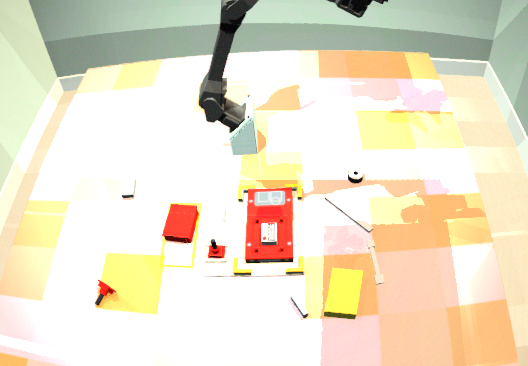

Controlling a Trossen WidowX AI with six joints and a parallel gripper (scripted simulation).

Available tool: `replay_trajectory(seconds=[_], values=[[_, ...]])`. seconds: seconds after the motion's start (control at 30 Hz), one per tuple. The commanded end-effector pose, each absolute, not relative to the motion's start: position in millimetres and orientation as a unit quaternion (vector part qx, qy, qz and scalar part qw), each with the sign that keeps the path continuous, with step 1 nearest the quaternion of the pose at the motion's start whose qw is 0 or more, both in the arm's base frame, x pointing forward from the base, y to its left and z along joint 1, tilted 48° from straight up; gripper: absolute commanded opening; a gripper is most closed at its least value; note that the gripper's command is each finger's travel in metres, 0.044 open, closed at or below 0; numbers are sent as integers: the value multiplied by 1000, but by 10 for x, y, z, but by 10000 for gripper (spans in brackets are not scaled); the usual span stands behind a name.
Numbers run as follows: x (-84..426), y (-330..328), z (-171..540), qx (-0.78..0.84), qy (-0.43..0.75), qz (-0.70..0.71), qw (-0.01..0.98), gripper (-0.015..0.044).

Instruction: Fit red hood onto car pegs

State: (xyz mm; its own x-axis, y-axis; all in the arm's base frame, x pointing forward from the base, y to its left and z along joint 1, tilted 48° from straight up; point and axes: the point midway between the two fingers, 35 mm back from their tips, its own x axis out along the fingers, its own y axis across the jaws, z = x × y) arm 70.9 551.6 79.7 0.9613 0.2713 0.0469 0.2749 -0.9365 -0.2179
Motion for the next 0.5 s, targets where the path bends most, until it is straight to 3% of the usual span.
replay_trajectory(seconds=[0.0, 0.23, 0.47], values=[[733, 5515, 804, -985, -137, -9, 105, 246], [1659, 5354, 1012, -983, -84, -25, -161, 430], [2597, 4924, 1148, -901, -34, 5, -432, 440]])
